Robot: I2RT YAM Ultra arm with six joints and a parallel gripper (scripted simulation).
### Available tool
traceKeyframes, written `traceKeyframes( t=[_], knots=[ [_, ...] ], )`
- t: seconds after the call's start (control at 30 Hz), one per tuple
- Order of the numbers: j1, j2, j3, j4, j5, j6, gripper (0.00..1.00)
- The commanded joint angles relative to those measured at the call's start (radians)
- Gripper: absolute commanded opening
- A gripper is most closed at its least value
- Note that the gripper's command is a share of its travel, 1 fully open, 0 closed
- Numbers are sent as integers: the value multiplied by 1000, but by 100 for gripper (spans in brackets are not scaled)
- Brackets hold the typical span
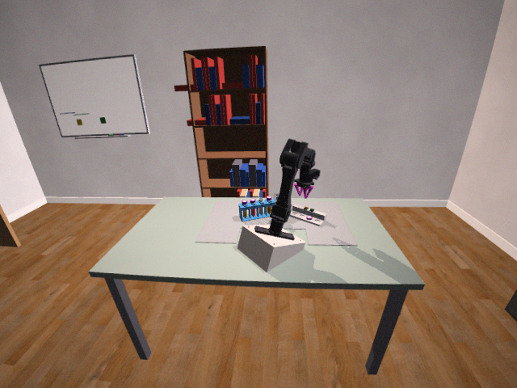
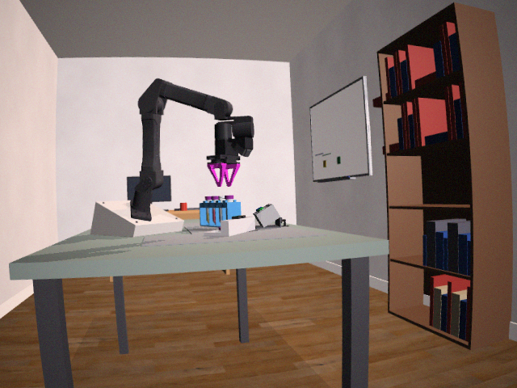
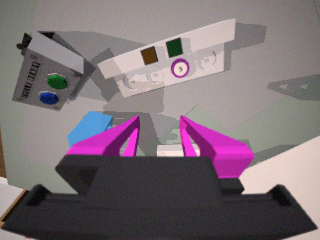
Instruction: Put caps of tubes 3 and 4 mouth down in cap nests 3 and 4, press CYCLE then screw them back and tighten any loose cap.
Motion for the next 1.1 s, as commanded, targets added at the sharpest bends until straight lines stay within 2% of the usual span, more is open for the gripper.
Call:
traceKeyframes(
  t=[0.0,0.03,0.07,0.1,0.17,0.23,0.47,0.67,0.73,0.97,1.07],
  knots=[
    [33,-25,-1,-1,29,250,49],
    [71,-26,-8,-2,41,370,49],
    [70,-27,-8,-2,41,369,49],
    [108,-27,-13,-2,53,489,49],
    [108,-27,-13,-2,53,489,49],
    [183,-24,-22,-3,75,706,49],
    [434,27,-23,-8,143,954,49],
    [623,112,14,-13,184,1145,49],
    [623,112,14,-13,184,1145,49],
    [803,247,102,-22,213,1331,49],
    [812,256,108,-23,214,1341,49]
  ],
)
